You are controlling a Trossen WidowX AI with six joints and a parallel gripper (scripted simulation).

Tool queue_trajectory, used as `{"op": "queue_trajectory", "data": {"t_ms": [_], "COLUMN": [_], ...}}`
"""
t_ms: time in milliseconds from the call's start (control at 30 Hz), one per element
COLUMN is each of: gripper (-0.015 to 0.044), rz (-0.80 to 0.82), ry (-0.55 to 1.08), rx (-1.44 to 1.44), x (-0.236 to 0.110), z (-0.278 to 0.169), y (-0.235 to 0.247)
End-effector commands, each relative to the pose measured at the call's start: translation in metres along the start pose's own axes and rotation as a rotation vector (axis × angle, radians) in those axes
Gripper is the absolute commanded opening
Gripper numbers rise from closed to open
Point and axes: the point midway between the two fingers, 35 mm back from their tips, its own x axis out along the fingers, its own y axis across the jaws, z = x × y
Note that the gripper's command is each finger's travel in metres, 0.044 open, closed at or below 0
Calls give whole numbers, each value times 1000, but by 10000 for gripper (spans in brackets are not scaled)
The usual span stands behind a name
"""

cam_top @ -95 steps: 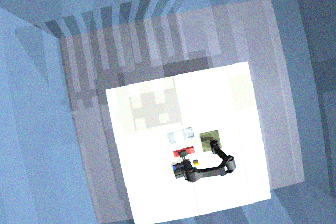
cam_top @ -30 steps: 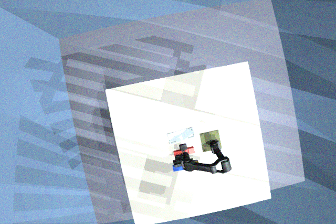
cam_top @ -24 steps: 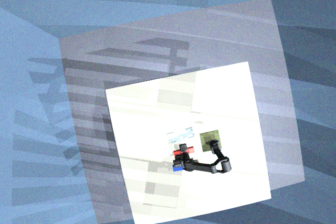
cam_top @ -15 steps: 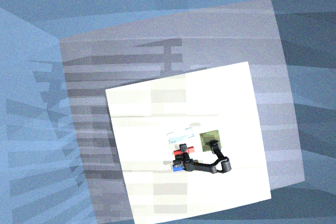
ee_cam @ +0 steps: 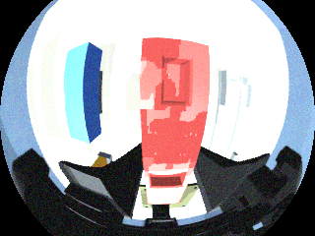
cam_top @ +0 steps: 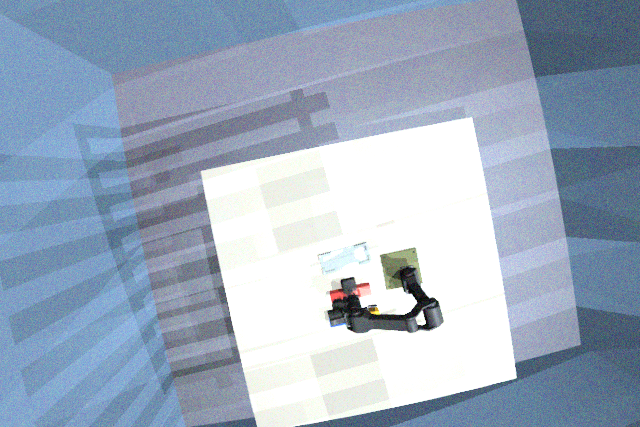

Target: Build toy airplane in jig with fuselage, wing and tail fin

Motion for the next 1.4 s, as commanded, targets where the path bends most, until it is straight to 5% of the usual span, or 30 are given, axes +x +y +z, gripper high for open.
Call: {"op": "queue_trajectory", "data": {"t_ms": [0,767,1367], "gripper": [0,0,0], "rz": [3,2,-2], "ry": [-13,-12,-11], "rx": [5,5,-13], "x": [-17,-87,-69], "z": [2,-7,0], "y": [0,0,-41]}}
